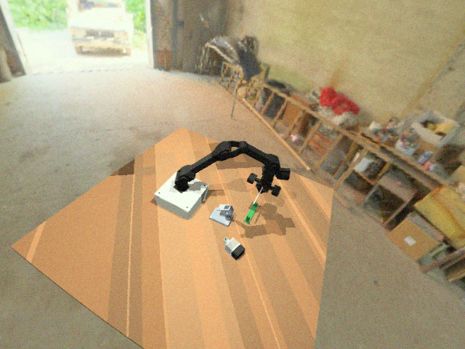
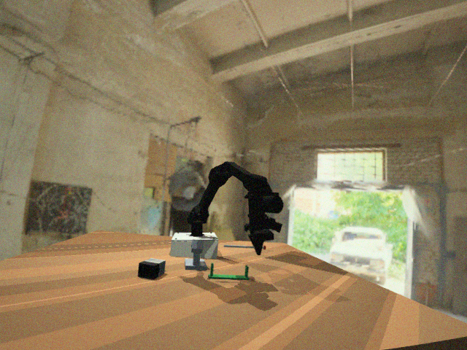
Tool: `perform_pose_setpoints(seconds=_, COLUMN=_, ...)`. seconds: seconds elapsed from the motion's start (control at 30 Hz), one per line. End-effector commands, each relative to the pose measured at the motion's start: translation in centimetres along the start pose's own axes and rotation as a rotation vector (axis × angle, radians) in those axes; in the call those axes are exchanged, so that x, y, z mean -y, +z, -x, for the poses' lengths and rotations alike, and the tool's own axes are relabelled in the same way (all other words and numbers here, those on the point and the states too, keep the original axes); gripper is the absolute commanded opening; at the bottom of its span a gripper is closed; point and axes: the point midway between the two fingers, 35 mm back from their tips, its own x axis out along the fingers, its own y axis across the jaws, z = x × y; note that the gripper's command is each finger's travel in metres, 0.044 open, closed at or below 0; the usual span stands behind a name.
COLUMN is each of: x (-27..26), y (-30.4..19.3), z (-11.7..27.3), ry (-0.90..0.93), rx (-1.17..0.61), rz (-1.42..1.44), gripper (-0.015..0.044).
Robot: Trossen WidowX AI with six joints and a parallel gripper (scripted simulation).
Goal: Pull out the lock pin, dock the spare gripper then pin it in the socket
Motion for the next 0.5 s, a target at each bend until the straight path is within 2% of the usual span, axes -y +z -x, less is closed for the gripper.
perform_pose_setpoints(seconds=0.0, x=0.2, y=0.0, z=-0.4, ry=-0.004, rx=0.002, rz=-0.006, gripper=0.0)
perform_pose_setpoints(seconds=0.47, x=0.4, y=-0.3, z=-2.5, ry=-0.001, rx=0.0, rz=-0.006, gripper=0.0)
